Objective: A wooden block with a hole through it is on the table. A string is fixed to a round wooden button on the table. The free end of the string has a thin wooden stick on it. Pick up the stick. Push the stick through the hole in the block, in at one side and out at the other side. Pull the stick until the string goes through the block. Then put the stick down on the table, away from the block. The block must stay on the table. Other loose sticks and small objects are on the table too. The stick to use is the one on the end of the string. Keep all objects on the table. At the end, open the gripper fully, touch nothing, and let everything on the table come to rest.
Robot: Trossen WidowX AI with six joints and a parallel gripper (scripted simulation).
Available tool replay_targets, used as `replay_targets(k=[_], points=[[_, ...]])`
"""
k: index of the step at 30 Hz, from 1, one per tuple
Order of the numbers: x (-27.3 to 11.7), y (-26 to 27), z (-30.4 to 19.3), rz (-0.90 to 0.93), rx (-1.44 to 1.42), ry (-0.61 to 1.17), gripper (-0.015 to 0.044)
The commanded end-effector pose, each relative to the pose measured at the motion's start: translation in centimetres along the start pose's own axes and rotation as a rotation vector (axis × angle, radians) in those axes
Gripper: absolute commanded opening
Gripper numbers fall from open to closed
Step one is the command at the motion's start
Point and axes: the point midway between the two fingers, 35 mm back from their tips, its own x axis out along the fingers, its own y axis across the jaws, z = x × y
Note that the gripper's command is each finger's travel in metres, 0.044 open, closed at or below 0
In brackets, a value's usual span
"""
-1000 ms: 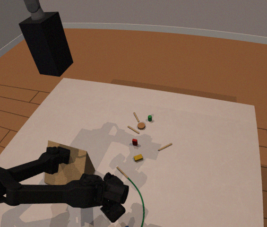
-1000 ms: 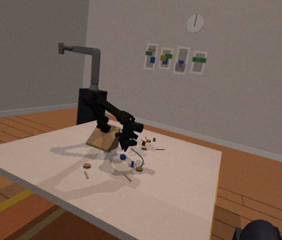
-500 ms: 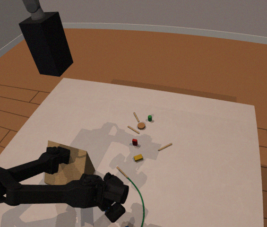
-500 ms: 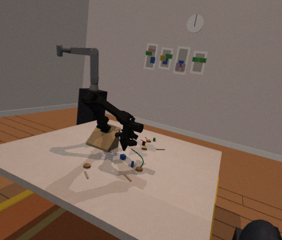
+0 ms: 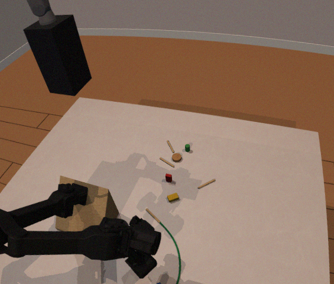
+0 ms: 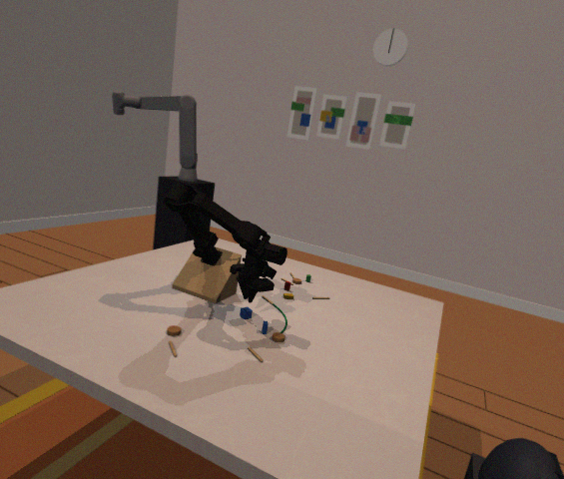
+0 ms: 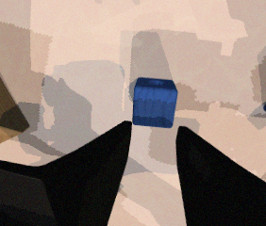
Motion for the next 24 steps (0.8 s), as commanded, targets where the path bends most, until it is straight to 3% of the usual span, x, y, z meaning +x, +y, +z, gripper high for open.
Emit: replay_targets(k=[1, 3, 12, 24], points=[[0.0, 0.0, 0.0, 0.0, 0.0, 0.0, 0.0236], [0.0, 0.0, 0.0, 0.0, 0.0, 0.0, 0.0236], [0.0, 0.0, 0.0, 0.0, 0.0, 0.0, 0.0], [0.0, 0.0, 0.0, 0.0, 0.0, 0.0, 0.0]])
